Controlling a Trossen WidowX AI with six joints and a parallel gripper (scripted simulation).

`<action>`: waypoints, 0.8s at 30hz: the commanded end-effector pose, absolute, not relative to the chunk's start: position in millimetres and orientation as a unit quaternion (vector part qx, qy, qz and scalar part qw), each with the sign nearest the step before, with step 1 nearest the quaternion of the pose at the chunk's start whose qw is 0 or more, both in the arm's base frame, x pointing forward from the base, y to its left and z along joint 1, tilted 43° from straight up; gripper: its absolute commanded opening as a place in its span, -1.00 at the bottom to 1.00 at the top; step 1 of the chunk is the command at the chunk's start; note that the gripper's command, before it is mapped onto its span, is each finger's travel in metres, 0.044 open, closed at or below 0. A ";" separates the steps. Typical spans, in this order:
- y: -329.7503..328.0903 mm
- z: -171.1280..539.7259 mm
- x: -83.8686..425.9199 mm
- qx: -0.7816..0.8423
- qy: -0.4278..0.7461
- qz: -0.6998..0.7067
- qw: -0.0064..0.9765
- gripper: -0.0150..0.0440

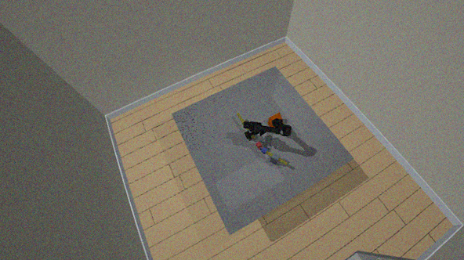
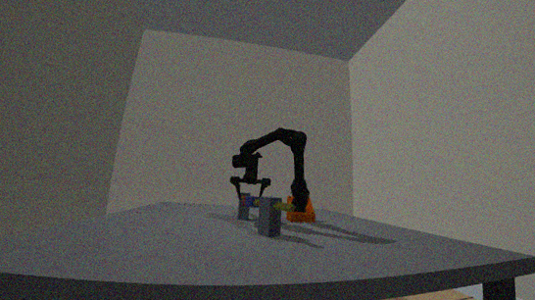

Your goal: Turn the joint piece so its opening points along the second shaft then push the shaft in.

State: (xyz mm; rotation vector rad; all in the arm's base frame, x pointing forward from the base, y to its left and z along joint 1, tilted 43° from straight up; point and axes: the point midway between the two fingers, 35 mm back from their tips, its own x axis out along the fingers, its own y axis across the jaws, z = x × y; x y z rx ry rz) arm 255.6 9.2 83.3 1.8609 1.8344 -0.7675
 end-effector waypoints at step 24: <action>74.5 118.7 260.2 0.670 0.659 -0.273 0.205 1.00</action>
